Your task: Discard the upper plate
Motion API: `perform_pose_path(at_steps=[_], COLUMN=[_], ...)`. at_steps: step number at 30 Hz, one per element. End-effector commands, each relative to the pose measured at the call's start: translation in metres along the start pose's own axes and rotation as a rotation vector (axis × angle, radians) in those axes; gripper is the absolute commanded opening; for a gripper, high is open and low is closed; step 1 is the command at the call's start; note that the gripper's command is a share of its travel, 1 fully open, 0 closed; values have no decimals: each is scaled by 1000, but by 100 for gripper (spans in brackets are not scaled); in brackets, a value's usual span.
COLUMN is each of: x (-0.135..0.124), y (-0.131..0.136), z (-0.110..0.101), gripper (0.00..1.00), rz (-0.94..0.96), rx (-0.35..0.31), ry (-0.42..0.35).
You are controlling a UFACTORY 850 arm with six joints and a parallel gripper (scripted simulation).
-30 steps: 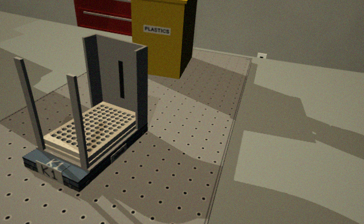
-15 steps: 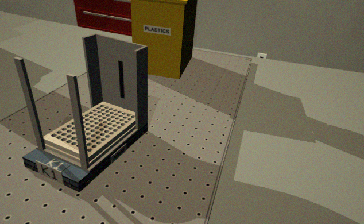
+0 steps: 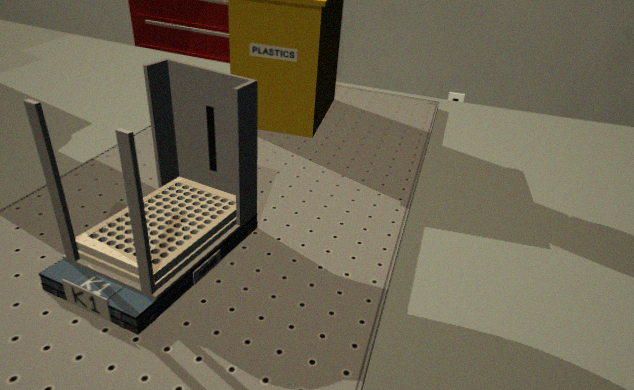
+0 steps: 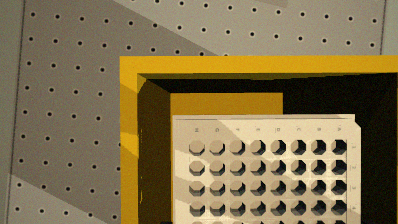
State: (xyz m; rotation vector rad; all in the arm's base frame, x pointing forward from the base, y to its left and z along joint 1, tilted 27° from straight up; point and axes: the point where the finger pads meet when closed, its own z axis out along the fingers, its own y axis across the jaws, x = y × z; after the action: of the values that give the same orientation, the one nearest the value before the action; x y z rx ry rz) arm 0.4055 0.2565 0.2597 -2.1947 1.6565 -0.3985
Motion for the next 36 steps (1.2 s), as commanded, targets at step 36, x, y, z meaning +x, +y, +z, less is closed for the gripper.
perform_pose_path(at_steps=[36], x=[0], y=[-1], z=[5], gripper=[0], rz=[0], rx=[1], ry=[0])
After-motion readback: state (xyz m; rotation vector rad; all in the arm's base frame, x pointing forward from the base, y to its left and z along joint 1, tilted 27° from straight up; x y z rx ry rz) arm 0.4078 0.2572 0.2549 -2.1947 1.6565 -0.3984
